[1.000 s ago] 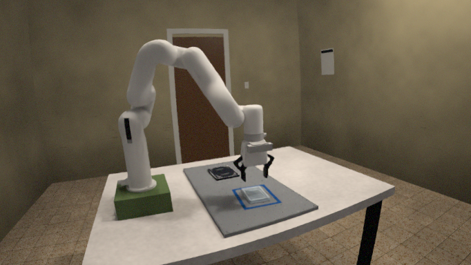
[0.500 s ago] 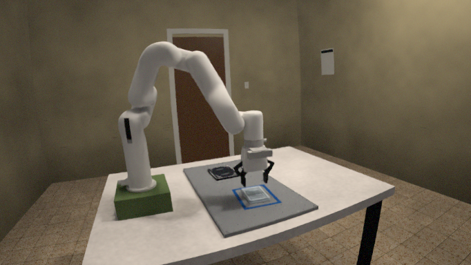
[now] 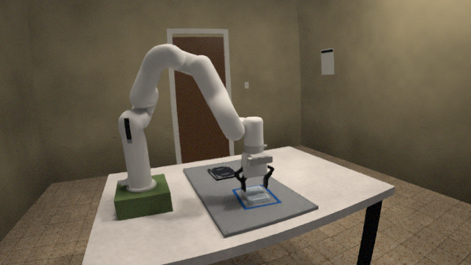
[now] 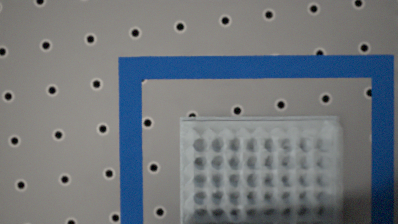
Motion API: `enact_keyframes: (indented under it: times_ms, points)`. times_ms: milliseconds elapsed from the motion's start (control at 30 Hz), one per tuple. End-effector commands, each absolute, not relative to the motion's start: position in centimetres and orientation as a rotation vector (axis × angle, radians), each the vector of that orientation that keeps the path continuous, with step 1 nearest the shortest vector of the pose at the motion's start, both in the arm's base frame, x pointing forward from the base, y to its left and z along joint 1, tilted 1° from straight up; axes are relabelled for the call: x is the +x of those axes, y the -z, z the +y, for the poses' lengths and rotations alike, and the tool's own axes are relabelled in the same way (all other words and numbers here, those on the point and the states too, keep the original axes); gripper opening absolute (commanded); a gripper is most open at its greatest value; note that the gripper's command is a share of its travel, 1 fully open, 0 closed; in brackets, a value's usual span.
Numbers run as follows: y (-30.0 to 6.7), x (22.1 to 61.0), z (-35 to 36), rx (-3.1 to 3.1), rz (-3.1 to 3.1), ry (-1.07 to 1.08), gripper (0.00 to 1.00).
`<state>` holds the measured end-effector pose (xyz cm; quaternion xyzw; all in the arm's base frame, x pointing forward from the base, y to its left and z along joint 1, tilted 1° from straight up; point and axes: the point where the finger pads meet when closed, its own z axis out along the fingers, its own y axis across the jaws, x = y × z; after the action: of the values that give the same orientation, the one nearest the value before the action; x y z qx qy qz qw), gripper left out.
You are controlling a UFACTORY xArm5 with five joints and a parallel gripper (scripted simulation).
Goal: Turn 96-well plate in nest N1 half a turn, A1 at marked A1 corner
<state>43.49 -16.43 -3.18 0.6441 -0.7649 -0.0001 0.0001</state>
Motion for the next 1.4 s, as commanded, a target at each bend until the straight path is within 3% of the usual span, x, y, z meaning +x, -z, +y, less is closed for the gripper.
enact_keyframes:
  times_ms: [0,1367]
  points:
    - [3.2,43.7,-16.5,2.019,-2.397,-0.014,1.0]
    - [5.2,43.7,-16.5,2.019,-2.397,-0.014,1.0]
